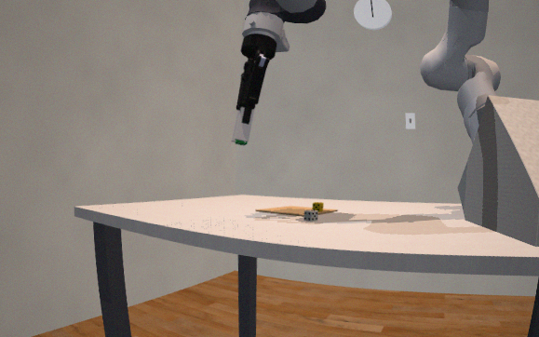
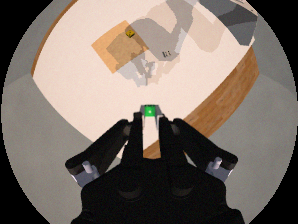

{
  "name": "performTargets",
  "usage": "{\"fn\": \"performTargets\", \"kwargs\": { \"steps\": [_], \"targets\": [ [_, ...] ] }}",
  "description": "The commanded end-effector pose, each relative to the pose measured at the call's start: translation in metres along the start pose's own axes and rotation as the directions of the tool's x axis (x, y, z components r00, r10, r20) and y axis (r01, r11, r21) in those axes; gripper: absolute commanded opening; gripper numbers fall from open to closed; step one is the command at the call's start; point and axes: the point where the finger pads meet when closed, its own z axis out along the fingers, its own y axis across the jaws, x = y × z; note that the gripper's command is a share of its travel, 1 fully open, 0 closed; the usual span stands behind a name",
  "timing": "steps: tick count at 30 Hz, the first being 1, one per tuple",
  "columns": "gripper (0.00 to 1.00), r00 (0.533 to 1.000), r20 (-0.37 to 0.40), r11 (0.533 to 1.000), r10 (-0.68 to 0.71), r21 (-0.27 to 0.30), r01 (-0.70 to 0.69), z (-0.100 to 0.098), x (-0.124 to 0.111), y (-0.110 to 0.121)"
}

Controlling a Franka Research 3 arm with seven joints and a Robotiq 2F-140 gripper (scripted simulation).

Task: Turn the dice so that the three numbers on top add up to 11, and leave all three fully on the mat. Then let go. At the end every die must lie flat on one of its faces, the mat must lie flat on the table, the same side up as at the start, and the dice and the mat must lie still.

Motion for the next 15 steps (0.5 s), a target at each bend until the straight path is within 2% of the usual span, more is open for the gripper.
{"fn": "performTargets", "kwargs": {
  "steps": [1,2,4,15],
  "targets": [
    [0.09,0.992,0.098,0.996,-0.083,-0.009,0.085,-0.021,-0.021,-0.012],
    [0.09,0.992,0.098,0.996,-0.083,-0.009,0.085,-0.021,-0.021,-0.012],
    [0.09,0.975,0.199,0.994,-0.099,-0.026,0.106,-0.050,-0.038,-0.025],
    [0.09,0.902,0.416,0.988,-0.116,-0.045,0.148,-0.114,-0.066,-0.055]
  ]
}}
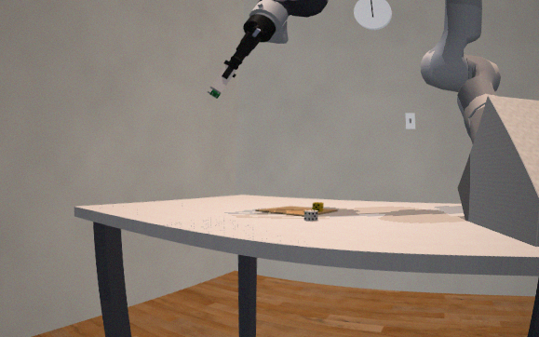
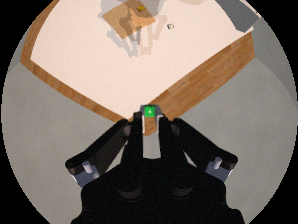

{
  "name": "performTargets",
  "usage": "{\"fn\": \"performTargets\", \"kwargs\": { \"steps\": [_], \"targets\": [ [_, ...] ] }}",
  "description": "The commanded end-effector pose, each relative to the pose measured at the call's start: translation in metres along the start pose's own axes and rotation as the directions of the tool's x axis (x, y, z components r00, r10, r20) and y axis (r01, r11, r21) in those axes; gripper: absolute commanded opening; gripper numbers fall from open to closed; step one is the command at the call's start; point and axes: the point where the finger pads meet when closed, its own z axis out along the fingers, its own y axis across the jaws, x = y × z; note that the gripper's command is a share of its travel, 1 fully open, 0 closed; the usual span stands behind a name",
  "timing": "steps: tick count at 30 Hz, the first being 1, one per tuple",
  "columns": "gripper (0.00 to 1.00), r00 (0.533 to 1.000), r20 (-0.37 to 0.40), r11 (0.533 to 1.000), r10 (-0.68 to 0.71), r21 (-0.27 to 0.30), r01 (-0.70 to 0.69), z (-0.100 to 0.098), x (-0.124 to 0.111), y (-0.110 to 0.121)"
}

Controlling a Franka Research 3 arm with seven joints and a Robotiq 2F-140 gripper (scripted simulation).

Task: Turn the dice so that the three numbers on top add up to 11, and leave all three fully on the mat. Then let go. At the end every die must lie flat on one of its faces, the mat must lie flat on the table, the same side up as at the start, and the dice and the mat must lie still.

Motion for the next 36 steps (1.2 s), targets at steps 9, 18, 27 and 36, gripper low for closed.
{"fn": "performTargets", "kwargs": {
  "steps": [9,18,27,36],
  "targets": [
    [0.09,0.952,0.269,0.989,-0.144,0.005,0.148,-0.060,-0.047,-0.032],
    [0.09,0.887,0.437,0.988,-0.146,0.015,0.154,-0.103,-0.069,-0.055],
    [0.09,0.808,0.573,0.989,-0.136,0.032,0.143,-0.137,-0.080,-0.079],
    [0.09,0.726,0.677,0.992,-0.118,0.050,0.116,-0.161,-0.083,-0.101]
  ]
}}
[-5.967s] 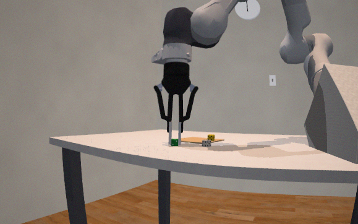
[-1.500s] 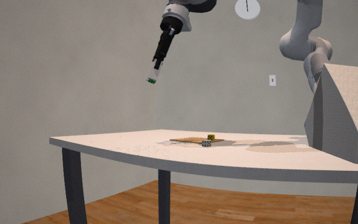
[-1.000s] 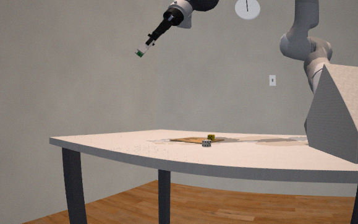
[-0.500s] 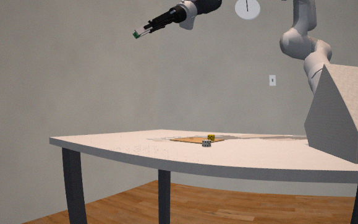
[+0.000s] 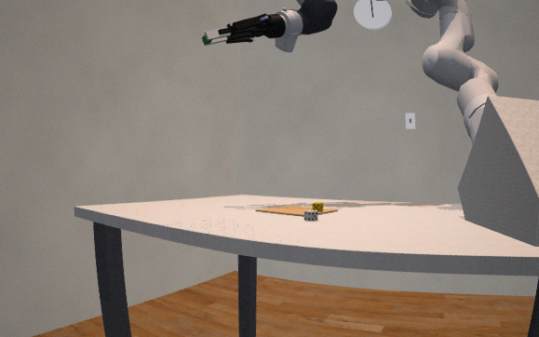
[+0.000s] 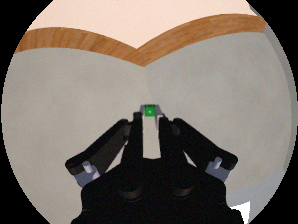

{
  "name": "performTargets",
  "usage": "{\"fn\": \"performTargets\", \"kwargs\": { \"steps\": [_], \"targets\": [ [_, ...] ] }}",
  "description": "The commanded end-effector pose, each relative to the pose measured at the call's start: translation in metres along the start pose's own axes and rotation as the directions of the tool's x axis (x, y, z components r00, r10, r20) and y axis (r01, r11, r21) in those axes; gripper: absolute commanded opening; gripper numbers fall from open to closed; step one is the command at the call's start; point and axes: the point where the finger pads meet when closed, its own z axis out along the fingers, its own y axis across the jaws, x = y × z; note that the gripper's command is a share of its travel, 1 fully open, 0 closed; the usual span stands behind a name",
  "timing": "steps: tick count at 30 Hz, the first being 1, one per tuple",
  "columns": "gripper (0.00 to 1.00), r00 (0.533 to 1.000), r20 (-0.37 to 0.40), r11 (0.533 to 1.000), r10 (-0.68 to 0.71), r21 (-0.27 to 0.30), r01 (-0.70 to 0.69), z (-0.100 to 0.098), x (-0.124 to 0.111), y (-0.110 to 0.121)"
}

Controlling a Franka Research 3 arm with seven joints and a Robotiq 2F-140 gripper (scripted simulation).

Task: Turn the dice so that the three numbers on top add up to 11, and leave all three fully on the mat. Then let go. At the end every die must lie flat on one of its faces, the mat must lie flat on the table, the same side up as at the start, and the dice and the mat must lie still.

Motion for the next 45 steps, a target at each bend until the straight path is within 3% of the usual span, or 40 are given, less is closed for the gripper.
{"fn": "performTargets", "kwargs": {
  "steps": [1,3,4,7,19,21,26,30,41,44,45],
  "targets": [
    [0.09,0.986,0.081,0.989,-0.143,0.036,0.141,-0.008,-0.005,-0.010],
    [0.09,0.986,0.086,0.989,-0.143,0.037,0.140,-0.008,-0.005,-0.011],
    [0.09,0.981,0.134,0.990,-0.137,0.052,0.131,-0.015,-0.008,-0.019],
    [0.09,0.977,0.170,0.990,-0.132,0.065,0.123,-0.019,-0.009,-0.026],
    [0.09,0.958,0.263,0.991,-0.112,0.105,0.087,-0.028,-0.004,-0.045],
    [0.09,0.944,0.315,0.989,-0.093,0.137,0.052,-0.028,0.011,-0.057],
    [0.09,0.940,0.330,0.988,-0.085,0.149,0.037,-0.027,0.018,-0.060],
    [0.09,0.940,0.340,0.975,-0.035,0.217,-0.043,0.004,0.098,-0.055],
    [0.09,0.940,0.340,0.975,-0.035,0.217,-0.043,0.004,0.098,-0.055],
    [0.09,0.964,0.264,0.969,-0.016,0.243,-0.050,0.035,0.170,-0.020],
    [0.09,0.964,0.264,0.969,-0.016,0.243,-0.050,0.035,0.170,-0.020]
  ]
}}
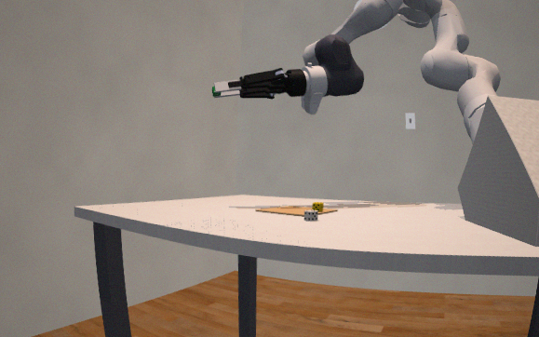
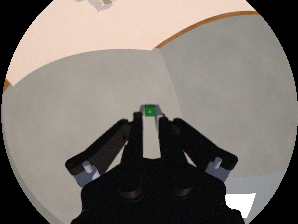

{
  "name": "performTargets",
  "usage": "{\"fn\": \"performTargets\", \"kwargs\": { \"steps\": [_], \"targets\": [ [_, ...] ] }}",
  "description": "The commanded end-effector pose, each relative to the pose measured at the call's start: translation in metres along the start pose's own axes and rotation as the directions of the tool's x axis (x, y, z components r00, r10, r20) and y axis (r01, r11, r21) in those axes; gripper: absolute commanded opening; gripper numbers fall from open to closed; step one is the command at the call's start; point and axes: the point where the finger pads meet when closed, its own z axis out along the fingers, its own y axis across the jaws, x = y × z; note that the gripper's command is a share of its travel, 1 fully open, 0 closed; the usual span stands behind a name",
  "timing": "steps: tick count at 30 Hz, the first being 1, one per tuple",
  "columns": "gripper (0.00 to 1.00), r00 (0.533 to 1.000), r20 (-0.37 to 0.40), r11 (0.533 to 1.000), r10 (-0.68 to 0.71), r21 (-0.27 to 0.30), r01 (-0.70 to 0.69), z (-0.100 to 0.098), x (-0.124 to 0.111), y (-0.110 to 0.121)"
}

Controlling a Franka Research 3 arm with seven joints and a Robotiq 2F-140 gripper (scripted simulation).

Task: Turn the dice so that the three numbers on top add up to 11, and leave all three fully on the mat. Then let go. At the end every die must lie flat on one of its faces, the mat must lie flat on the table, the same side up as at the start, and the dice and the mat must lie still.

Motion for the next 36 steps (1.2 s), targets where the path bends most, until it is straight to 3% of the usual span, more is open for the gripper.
{"fn": "performTargets", "kwargs": {
  "steps": [1,2,3,4,6,8,11,12,17,36],
  "targets": [
    [0.09,0.990,-0.011,0.989,-0.140,0.056,0.140,0.011,0.056,0.022],
    [0.09,0.990,-0.011,0.989,-0.140,0.056,0.140,0.011,0.056,0.022],
    [0.09,0.988,-0.047,0.987,-0.150,0.054,0.153,0.010,0.081,0.035],
    [0.09,0.988,-0.047,0.987,-0.150,0.054,0.153,0.010,0.081,0.035],
    [0.09,0.976,-0.120,0.982,-0.179,0.039,0.185,0.005,0.128,0.062],
    [0.09,0.976,-0.120,0.982,-0.179,0.039,0.185,0.005,0.128,0.062],
    [0.09,0.949,-0.212,0.971,-0.232,0.002,0.238,-0.008,0.182,0.097],
    [0.09,0.949,-0.212,0.971,-0.232,0.002,0.238,-0.008,0.182,0.097],
    [0.09,0.906,-0.296,0.953,-0.302,-0.053,0.300,-0.028,0.231,0.131],
    [0.09,0.894,-0.314,0.947,-0.320,-0.069,0.315,-0.031,0.253,0.135]
  ]
}}
